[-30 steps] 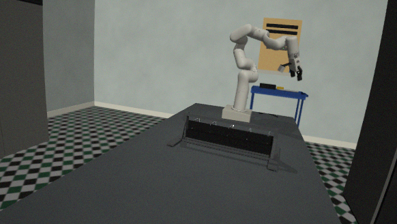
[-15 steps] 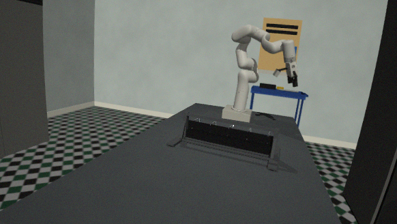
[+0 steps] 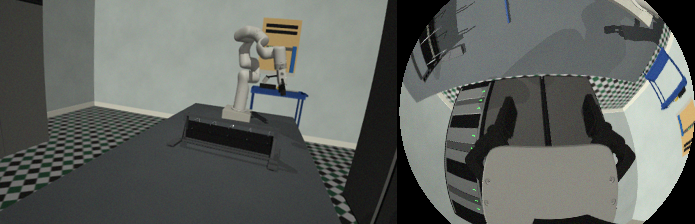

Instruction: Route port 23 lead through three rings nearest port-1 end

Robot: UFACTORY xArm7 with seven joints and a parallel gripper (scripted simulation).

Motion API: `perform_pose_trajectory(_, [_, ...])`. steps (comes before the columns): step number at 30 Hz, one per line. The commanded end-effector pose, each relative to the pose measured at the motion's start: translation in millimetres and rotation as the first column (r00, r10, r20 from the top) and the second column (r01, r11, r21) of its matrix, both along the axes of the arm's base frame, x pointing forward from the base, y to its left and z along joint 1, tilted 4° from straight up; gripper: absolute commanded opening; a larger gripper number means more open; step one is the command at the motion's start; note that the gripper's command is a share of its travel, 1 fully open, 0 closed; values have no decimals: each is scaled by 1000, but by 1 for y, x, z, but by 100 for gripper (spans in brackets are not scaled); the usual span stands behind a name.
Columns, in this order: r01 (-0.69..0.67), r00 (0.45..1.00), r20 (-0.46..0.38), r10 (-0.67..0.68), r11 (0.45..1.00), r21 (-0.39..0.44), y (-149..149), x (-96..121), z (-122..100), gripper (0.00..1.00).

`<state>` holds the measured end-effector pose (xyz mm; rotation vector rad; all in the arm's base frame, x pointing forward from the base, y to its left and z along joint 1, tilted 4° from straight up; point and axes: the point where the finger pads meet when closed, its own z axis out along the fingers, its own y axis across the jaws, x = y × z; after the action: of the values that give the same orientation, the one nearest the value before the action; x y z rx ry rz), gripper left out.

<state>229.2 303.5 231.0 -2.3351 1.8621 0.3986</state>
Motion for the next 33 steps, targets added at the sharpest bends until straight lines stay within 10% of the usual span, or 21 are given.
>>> perform_pose_trajectory(1, [51, 998, 24, -50, 998, -26, -20, 34, -19, 100])
perform_pose_trajectory(20, [226, 972, 101, -211, 960, -166, -146, 122, -99, 100])
perform_pose_trajectory(32, [252, 966, 113, -234, 948, -194, -174, 132, -114, 100])
perform_pose_trajectory(33, [252, 966, 113, -234, 948, -194, -174, 132, -114, 0])
